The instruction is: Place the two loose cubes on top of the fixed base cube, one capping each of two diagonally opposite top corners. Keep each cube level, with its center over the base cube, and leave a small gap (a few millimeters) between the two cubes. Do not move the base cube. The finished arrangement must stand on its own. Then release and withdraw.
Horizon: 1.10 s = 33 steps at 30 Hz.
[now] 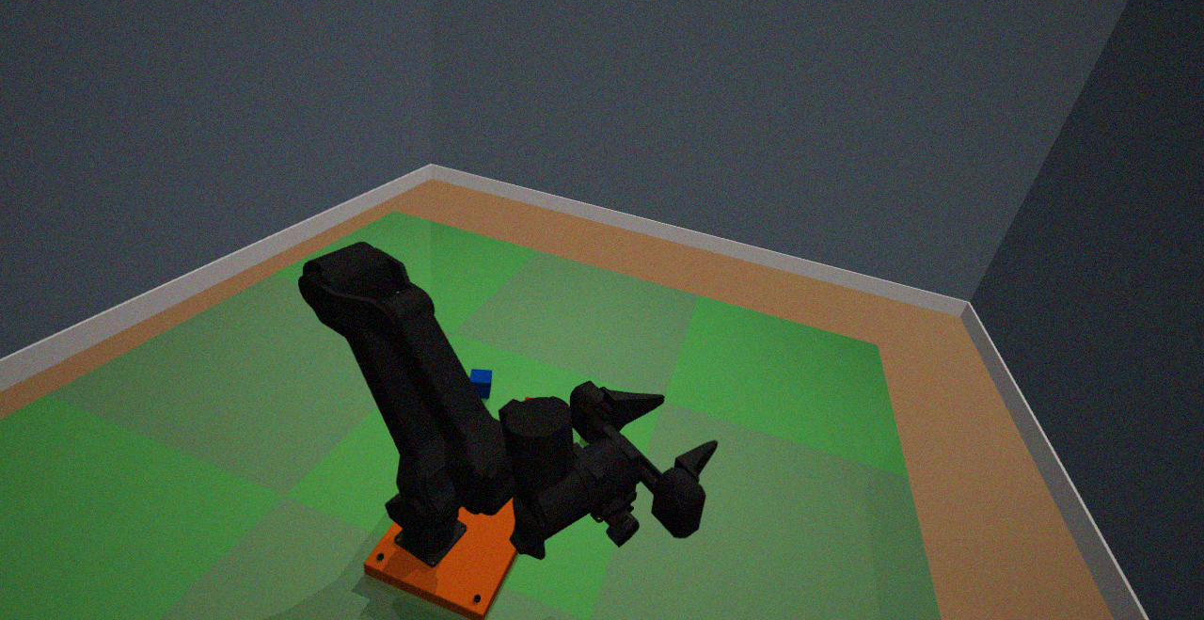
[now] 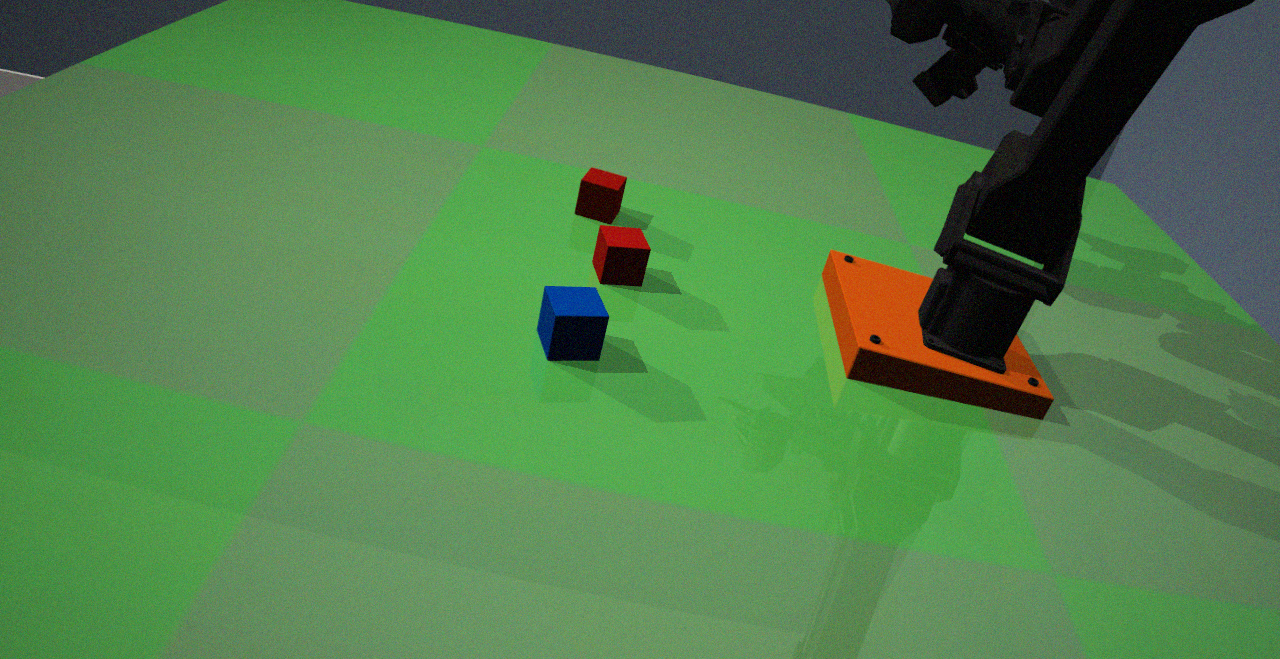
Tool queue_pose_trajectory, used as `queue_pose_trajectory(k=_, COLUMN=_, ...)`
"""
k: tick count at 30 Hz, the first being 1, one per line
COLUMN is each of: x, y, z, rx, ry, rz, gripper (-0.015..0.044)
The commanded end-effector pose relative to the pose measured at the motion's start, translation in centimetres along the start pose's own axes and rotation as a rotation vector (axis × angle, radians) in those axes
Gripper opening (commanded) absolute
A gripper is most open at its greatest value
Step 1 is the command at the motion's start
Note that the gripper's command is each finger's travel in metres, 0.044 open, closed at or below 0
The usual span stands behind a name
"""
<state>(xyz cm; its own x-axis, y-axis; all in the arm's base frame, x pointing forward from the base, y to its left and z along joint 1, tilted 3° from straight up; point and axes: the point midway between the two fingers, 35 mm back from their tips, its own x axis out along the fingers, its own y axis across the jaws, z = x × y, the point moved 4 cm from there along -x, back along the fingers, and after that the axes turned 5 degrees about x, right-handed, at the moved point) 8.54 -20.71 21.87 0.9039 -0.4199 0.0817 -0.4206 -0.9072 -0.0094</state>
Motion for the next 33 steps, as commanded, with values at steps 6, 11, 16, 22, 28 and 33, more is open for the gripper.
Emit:
queue_pose_trajectory(k=6, x=2.3, y=0.2, z=0.2, rx=0.351, ry=-0.031, rz=-0.018, gripper=0.0265)
queue_pose_trajectory(k=11, x=4.9, y=0.0, z=0.6, rx=0.732, ry=-0.092, rz=-0.021, gripper=0.0265)
queue_pose_trajectory(k=16, x=7.4, y=-0.7, z=1.2, rx=1.102, ry=-0.179, rz=0.001, gripper=0.0265)
queue_pose_trajectory(k=22, x=10.1, y=-2.3, z=2.2, rx=1.523, ry=-0.305, rz=0.076, gripper=0.0265)
queue_pose_trajectory(k=28, x=12.5, y=-4.6, z=3.2, rx=1.908, ry=-0.441, rz=0.219, gripper=0.0265)
queue_pose_trajectory(k=33, x=14.0, y=-7.0, z=4.1, rx=2.190, ry=-0.547, rz=0.400, gripper=0.0265)
